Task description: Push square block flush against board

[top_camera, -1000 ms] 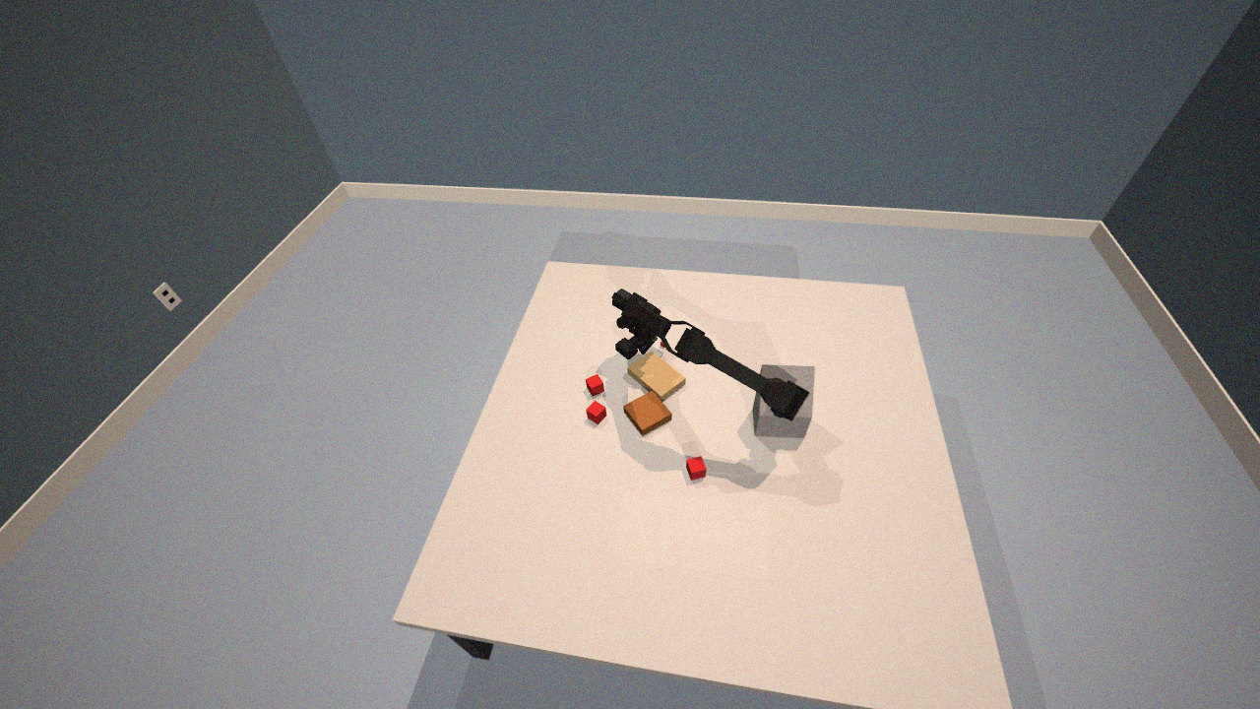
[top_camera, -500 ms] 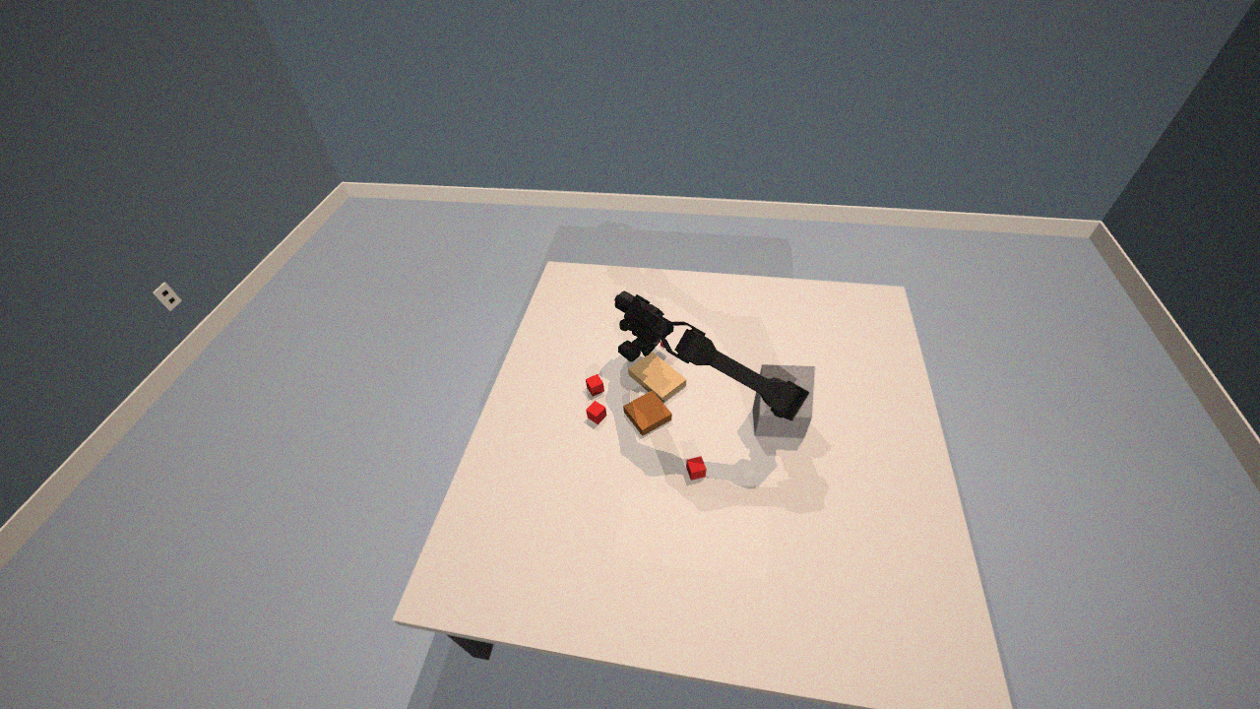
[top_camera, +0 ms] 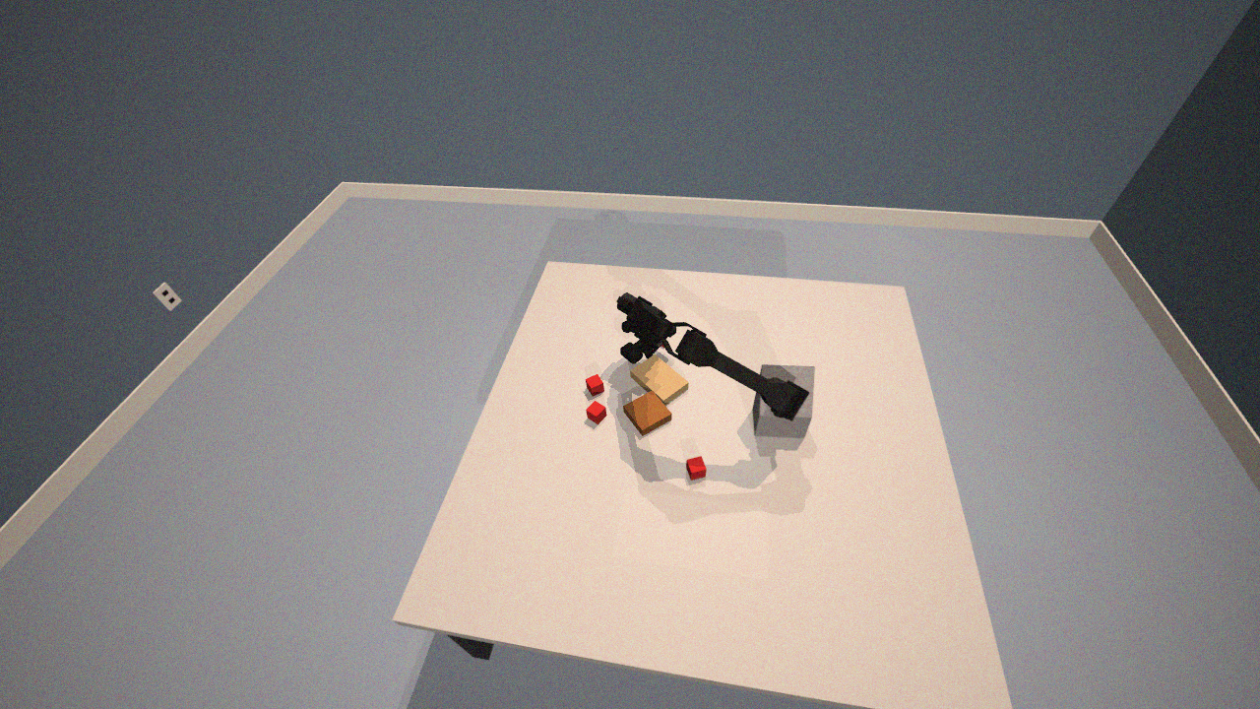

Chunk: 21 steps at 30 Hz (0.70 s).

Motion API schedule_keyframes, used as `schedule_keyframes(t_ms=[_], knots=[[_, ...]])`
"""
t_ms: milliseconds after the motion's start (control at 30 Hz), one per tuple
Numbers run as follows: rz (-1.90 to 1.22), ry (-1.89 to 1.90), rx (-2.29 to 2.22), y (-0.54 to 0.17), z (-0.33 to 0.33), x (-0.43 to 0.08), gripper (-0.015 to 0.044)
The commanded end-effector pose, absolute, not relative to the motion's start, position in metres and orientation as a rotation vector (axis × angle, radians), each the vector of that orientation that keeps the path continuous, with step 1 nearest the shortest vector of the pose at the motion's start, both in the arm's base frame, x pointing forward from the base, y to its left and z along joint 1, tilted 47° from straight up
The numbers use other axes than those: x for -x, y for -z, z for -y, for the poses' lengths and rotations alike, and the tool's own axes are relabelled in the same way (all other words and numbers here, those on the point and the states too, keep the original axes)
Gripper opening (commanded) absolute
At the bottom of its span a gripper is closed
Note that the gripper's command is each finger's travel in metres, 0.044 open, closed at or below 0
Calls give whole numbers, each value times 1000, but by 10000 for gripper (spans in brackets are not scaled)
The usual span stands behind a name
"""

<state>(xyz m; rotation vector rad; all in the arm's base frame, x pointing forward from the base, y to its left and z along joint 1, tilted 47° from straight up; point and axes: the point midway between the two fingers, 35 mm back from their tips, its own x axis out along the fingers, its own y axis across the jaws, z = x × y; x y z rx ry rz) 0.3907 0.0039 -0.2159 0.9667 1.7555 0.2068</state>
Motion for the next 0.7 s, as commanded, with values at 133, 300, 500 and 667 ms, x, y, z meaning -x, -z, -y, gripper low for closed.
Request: schedule_keyframes(t_ms=[133,300,500,667], knots=[[-1795,-205,-979,215,-13,-374,0],[-1799,-204,-981,212,-15,-370,0],[-1804,-204,-983,209,-18,-364,0],[-1808,-203,-984,206,-20,-360,0]])
